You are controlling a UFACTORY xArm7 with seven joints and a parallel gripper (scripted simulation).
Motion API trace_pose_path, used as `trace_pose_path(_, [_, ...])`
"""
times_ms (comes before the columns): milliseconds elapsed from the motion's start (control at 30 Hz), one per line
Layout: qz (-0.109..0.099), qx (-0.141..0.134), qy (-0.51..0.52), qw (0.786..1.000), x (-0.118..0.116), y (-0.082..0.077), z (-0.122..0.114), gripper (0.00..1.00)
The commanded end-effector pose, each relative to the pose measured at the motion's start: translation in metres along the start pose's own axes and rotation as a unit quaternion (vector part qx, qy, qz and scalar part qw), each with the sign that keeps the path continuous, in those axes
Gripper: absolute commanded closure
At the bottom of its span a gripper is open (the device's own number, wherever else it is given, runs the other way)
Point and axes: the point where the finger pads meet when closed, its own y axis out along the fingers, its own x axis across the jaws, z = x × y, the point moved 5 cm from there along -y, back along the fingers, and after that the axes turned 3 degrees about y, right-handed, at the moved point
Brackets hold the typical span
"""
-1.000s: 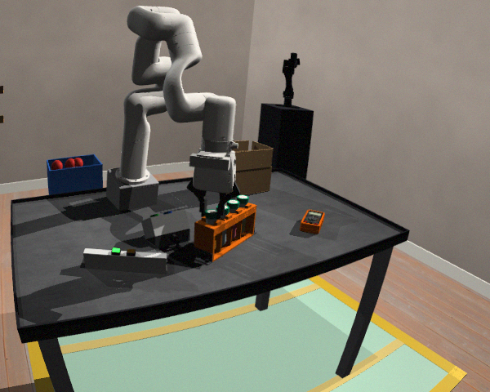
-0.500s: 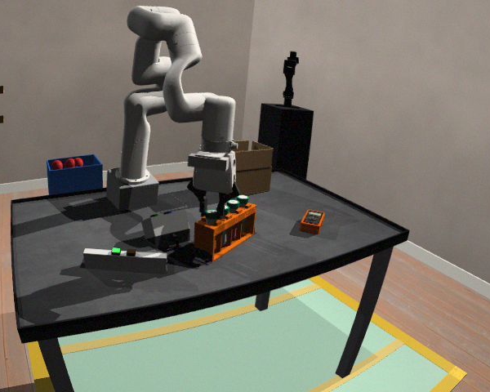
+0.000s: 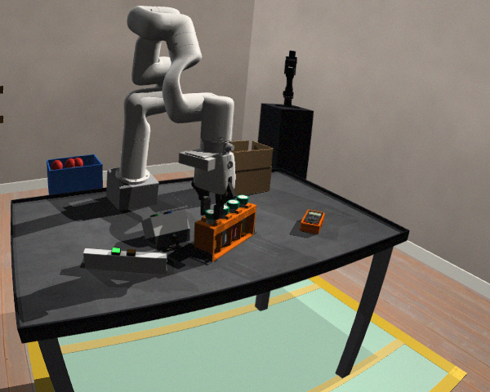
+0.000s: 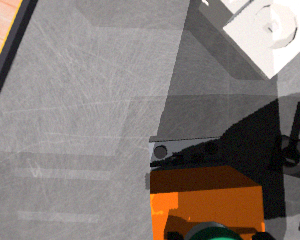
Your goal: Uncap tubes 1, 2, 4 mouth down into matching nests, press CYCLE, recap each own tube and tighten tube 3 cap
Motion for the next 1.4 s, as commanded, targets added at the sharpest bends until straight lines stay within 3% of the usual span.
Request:
trace_pose_path(0, [0.001, 0.009, 0.081, 0.997, -0.0013, -0.0003, -0.0012, 1.00])
trace_pose_path(167, [0.002, 0.009, 0.156, 0.988, -0.0013, -0.0001, -0.0013, 1.00])
trace_pose_path(433, [0.002, 0.009, 0.156, 0.988, -0.0013, -0.0001, -0.0013, 1.00])
trace_pose_path(467, [0.002, 0.009, 0.156, 0.988, -0.0013, -0.0001, -0.0013, 0.54])
trace_pose_path(800, [0.002, 0.009, 0.156, 0.988, -0.0013, 0.0000, -0.0013, 0.54])
trace_pose_path(1133, [0.000, 0.009, -0.003, 1.000, -0.0013, -0.0011, -0.0014, 0.54])
trace_pose_path(1367, [-0.001, 0.009, -0.143, 0.990, -0.0013, -0.0011, -0.0014, 0.54])
